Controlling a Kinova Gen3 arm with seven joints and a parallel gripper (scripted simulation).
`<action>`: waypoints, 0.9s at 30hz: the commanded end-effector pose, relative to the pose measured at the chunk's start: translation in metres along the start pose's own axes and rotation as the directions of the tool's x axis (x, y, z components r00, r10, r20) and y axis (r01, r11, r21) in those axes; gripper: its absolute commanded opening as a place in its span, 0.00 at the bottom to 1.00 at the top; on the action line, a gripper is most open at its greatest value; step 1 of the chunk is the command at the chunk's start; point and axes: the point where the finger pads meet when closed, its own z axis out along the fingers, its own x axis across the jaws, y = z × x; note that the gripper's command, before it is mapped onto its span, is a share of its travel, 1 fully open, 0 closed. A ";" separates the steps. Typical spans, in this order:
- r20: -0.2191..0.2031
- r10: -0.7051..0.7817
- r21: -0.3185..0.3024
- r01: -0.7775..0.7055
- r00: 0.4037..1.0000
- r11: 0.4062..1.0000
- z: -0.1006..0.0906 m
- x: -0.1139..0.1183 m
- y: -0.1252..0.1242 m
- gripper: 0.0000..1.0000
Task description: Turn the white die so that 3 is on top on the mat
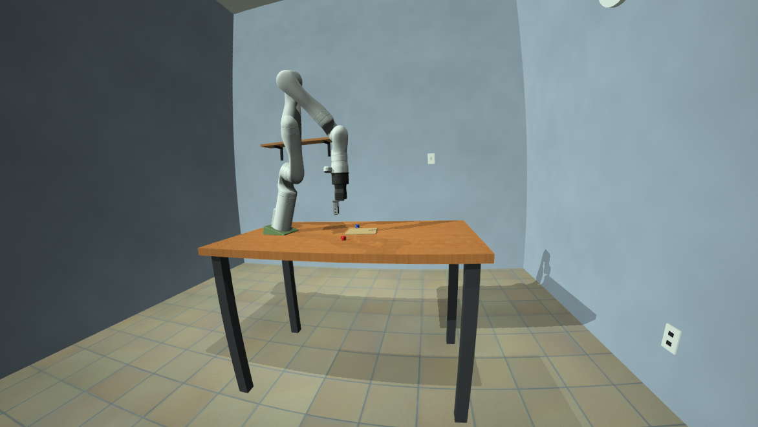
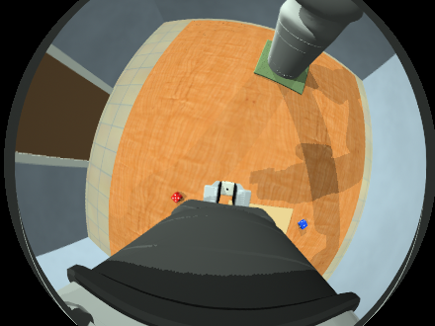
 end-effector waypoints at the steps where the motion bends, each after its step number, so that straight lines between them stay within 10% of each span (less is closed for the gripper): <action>1: -0.004 0.007 -0.005 -0.007 1.000 1.000 -0.002 -0.001 0.001 0.34; 27: -0.004 0.007 -0.005 -0.007 1.000 1.000 -0.006 -0.001 0.001 0.34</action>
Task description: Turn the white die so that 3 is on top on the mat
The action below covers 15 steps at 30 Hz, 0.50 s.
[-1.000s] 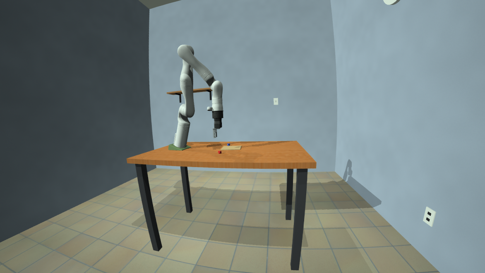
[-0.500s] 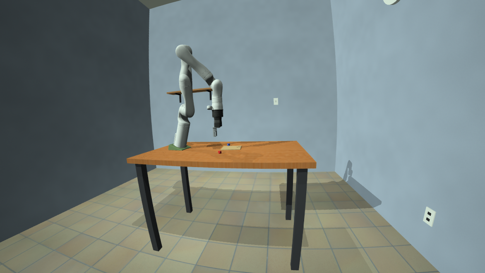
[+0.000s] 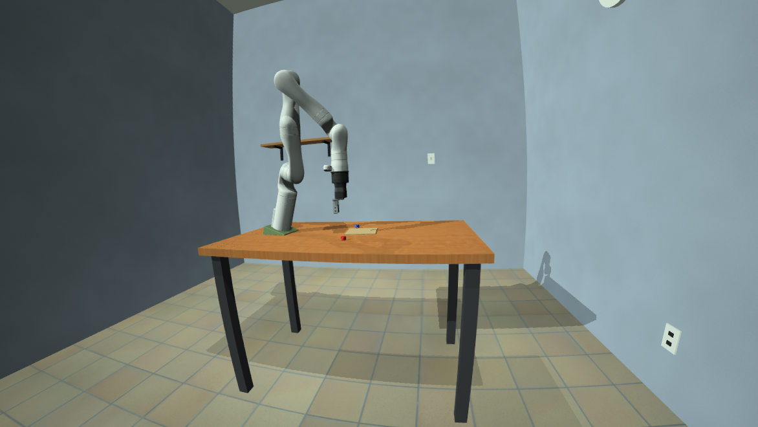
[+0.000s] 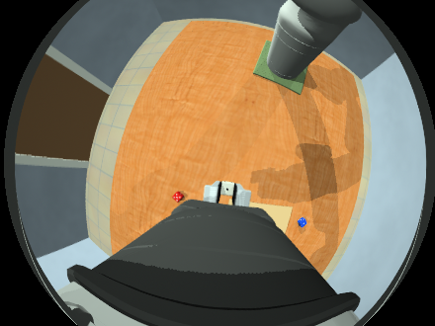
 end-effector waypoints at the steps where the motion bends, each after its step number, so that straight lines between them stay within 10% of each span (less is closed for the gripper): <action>1: 0.000 0.000 -0.001 0.000 1.000 1.000 0.000 0.000 0.000 0.34; 15: -0.004 -0.076 0.008 0.077 0.997 0.997 0.000 0.005 0.007 0.34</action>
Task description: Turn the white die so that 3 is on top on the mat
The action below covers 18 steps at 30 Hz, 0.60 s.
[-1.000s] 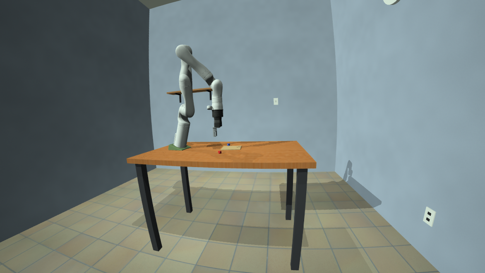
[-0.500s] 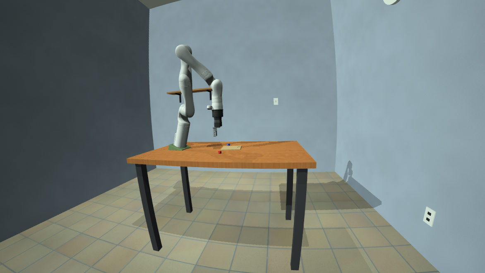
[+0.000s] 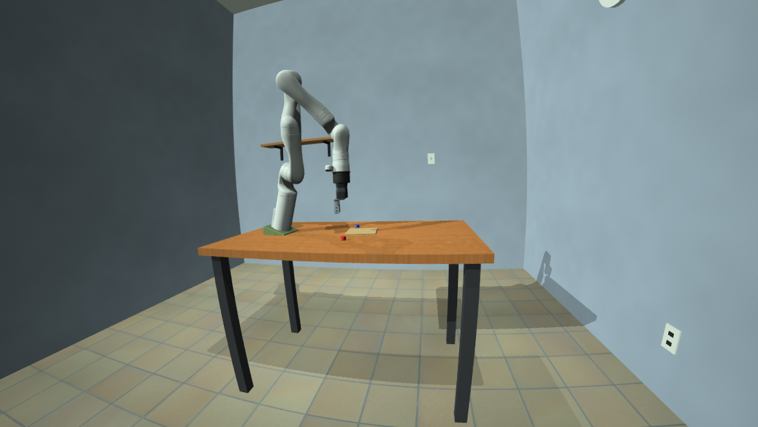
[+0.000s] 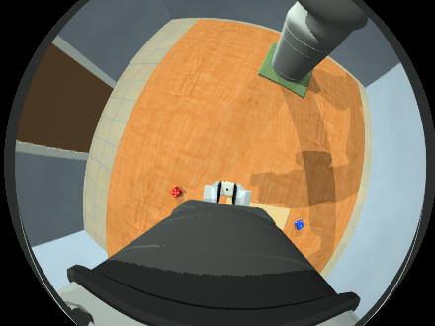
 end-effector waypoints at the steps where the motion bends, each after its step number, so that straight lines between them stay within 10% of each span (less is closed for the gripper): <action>1: -0.001 -0.036 0.002 0.036 0.999 0.999 0.000 0.004 0.004 0.34; 18: -0.015 -0.419 0.017 0.419 0.908 0.908 0.002 0.031 0.047 0.34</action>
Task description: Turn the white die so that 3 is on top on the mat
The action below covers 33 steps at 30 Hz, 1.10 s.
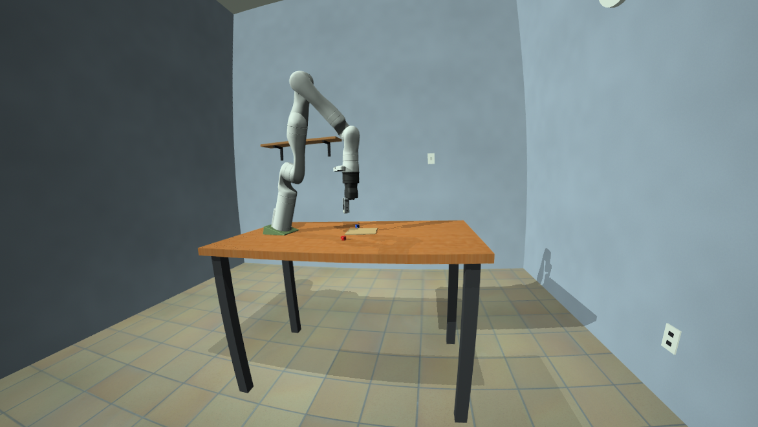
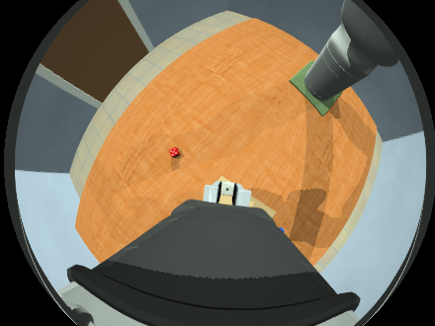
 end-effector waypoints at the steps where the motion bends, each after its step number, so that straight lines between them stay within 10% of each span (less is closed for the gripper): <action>1: 0.007 -0.096 0.001 0.096 0.995 0.995 0.000 0.008 0.016 0.34; 13: 0.024 -0.409 -0.003 0.409 0.912 0.912 -0.002 0.020 0.064 0.34; 33: 0.036 -0.514 -0.005 0.514 0.857 0.858 -0.003 0.025 0.083 0.34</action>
